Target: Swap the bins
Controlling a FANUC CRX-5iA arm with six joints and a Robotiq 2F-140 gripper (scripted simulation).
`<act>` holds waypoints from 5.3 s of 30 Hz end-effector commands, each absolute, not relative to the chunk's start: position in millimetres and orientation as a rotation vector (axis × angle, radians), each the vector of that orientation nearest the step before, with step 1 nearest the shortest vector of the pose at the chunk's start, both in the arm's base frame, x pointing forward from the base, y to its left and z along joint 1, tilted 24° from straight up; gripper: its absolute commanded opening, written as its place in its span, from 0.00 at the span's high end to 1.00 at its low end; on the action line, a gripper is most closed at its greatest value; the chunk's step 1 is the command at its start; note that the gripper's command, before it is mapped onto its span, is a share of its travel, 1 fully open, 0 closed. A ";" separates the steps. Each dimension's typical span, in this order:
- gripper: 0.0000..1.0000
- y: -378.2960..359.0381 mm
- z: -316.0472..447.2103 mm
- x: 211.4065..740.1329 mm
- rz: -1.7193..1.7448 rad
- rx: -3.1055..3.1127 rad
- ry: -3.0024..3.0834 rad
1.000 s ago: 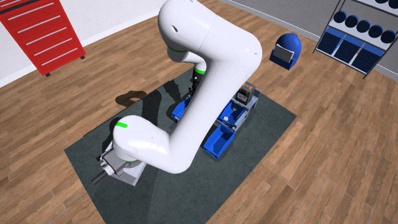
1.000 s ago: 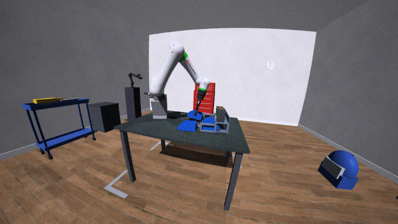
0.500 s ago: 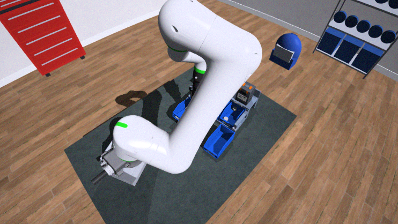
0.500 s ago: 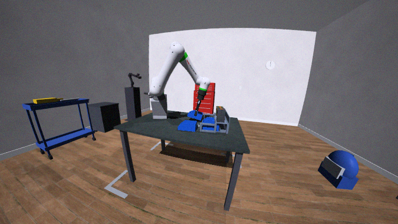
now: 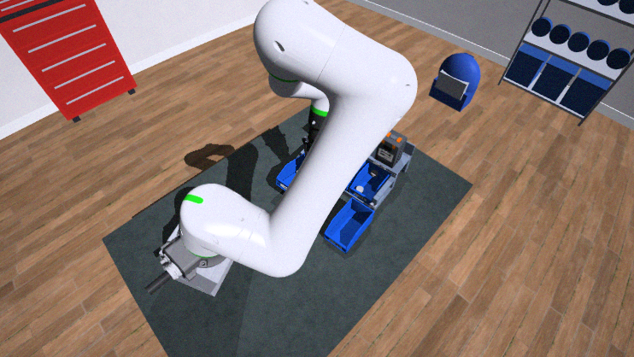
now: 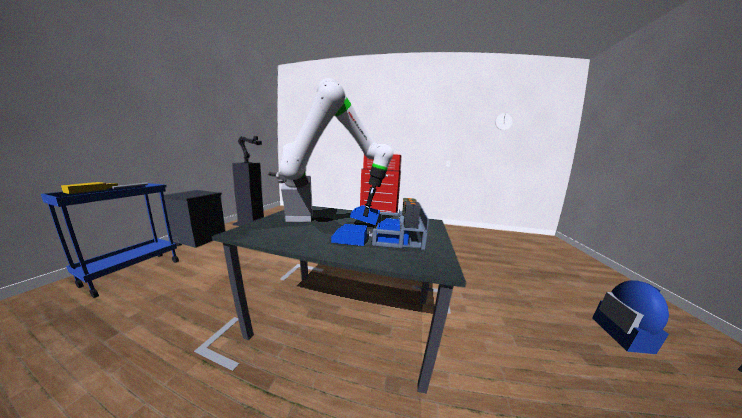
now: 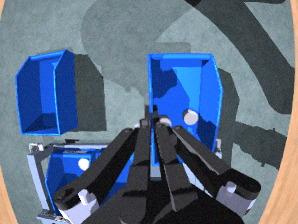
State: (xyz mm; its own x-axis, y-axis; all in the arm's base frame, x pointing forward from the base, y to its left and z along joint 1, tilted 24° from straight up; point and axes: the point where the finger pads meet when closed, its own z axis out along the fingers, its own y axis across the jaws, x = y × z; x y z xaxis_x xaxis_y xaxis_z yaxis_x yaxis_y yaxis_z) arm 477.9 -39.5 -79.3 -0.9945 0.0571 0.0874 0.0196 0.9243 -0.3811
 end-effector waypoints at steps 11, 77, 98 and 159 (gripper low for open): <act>0.90 -38.8 -77.6 487.6 0.590 -0.059 -2.988; 0.90 -36.8 -69.5 551.3 0.590 -0.059 -2.988; 0.90 -36.6 -68.3 560.8 0.590 -0.059 -2.988; 0.90 -41.1 -78.9 564.4 0.590 -0.059 -2.988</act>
